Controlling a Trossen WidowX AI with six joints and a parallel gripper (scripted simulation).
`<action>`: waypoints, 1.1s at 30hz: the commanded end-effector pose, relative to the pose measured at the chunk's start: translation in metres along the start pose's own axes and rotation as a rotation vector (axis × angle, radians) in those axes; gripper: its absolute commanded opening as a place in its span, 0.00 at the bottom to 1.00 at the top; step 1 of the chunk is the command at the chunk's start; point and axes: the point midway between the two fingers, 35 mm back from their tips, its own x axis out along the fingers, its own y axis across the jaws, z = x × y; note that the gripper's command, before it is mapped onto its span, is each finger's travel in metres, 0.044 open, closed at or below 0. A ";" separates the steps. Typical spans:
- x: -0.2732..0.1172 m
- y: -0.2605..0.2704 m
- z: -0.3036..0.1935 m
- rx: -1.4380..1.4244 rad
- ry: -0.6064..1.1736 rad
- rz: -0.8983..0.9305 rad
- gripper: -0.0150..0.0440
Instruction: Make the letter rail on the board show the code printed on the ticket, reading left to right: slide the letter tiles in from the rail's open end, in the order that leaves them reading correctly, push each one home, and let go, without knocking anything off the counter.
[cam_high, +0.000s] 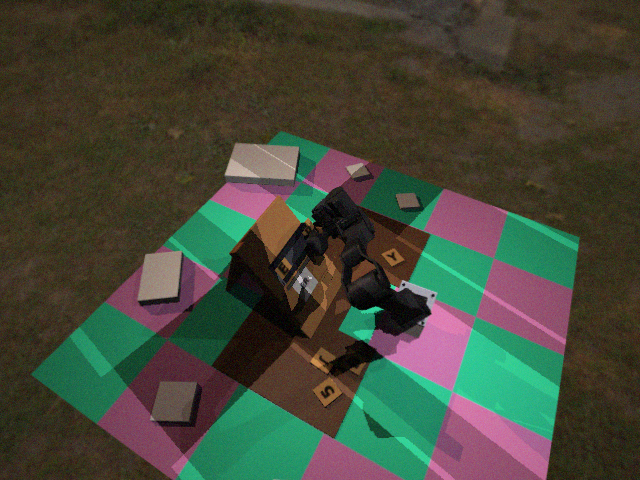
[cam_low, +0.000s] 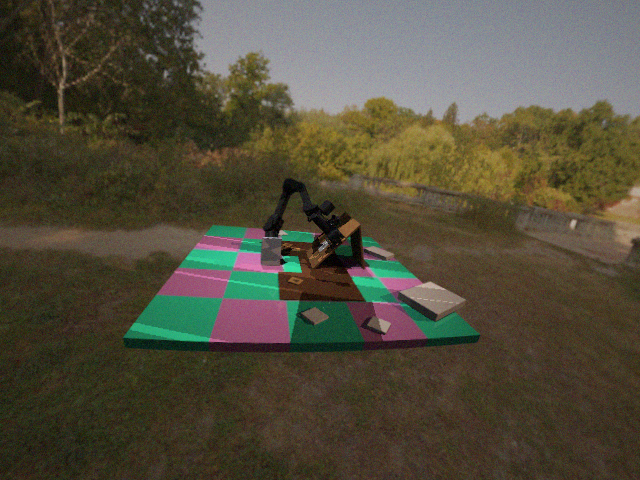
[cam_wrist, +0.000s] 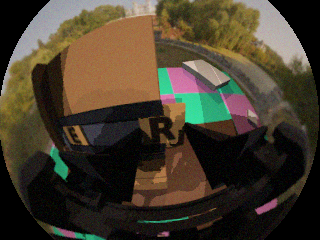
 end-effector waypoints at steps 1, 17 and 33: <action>0.000 0.002 0.000 0.004 -0.001 -0.003 0.25; 0.000 0.010 0.000 0.005 -0.001 -0.003 0.25; 0.000 0.017 0.000 0.005 -0.001 -0.003 0.25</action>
